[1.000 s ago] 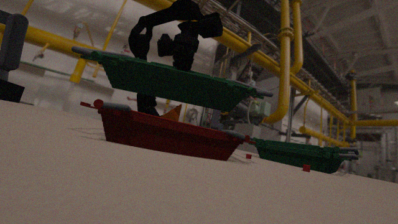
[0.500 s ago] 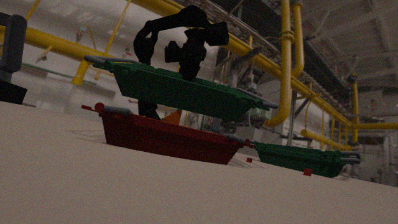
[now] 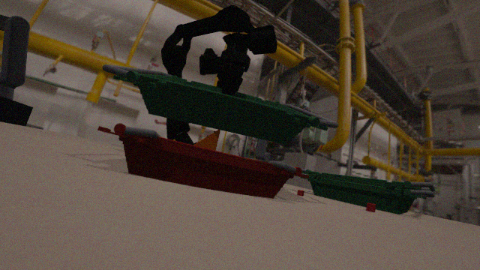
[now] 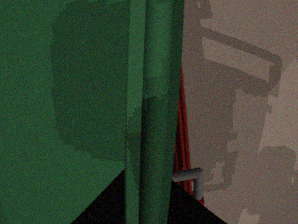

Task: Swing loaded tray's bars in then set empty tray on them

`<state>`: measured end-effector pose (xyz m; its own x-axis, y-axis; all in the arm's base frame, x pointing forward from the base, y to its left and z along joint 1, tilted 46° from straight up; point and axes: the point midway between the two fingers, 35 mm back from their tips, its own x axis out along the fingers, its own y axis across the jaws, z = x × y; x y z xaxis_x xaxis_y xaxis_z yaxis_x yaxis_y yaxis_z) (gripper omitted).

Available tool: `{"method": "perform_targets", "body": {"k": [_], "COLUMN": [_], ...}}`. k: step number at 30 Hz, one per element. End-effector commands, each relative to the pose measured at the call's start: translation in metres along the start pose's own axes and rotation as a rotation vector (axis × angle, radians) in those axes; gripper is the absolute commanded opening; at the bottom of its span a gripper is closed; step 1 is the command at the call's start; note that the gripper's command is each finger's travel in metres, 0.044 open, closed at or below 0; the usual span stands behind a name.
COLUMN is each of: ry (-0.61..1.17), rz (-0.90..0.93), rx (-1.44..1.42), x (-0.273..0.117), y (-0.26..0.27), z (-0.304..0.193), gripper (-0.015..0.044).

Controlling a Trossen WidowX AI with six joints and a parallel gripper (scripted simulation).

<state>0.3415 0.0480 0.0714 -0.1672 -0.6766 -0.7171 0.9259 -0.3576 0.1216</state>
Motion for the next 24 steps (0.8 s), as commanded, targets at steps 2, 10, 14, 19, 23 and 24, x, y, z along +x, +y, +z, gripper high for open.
{"method": "perform_targets", "body": {"k": [2,10,14,19,23,24], "ry": [0.01,0.002,-0.001,-0.006,-0.008,-0.009], "rz": [0.03,0.027,0.026,0.024,0.023,0.022], "rx": [-0.011,-0.055,-0.078,-0.106,-0.119,-0.122], "x": [-0.005,0.007,0.013,0.02,0.024,0.024], "y": [0.001,0.002,0.002,0.001,0.001,0.0], "z": [-0.003,-0.003,-0.003,-0.002,-0.002,-0.002], "gripper": [0.0,0.0,0.0,0.0,0.0,0.0]}}
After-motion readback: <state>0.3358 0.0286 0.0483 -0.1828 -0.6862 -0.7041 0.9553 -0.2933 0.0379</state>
